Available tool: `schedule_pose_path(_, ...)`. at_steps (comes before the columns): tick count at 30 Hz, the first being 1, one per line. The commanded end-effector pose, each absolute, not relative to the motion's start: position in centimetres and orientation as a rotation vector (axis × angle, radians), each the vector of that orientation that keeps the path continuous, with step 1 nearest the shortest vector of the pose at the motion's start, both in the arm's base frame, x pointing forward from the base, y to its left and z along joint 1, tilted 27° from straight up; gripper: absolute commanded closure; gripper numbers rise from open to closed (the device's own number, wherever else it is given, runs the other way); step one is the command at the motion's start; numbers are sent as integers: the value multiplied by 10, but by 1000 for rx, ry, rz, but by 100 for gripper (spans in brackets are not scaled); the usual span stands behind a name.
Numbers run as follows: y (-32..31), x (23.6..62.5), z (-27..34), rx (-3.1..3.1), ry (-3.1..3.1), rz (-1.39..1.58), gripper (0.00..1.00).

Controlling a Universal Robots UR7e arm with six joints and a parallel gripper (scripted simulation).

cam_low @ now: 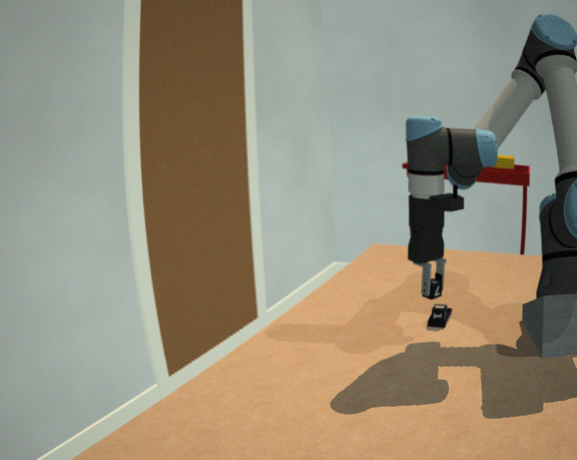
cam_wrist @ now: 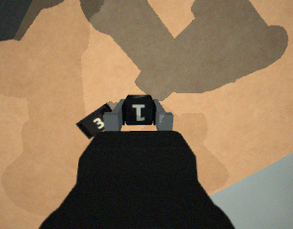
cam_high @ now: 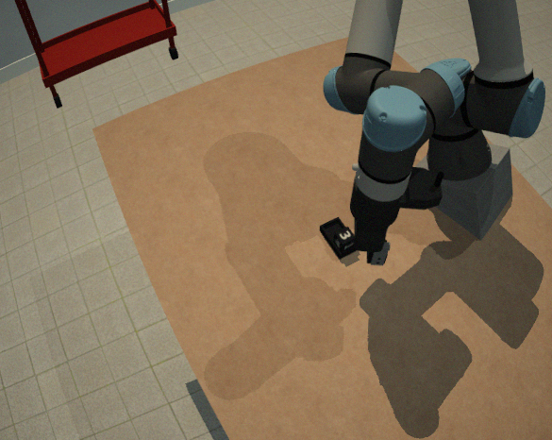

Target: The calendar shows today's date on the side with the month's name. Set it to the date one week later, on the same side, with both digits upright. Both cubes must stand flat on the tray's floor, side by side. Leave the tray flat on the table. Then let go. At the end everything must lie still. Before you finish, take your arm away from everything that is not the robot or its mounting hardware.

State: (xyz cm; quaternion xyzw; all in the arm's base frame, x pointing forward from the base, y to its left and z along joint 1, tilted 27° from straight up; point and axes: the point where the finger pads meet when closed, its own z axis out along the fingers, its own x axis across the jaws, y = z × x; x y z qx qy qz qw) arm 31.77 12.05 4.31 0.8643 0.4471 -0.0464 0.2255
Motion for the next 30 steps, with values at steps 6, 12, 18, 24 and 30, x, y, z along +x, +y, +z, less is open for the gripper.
schedule_pose_path(6,121,320,44,2456,1073,-85,40)
schedule_pose_path(12,120,321,45,2522,900,-42,40)
schedule_pose_path(18,119,324,47,2589,684,11,40)
schedule_pose_path(24,118,326,48,2629,517,52,40)
schedule_pose_path(30,116,330,51,2674,232,119,40)
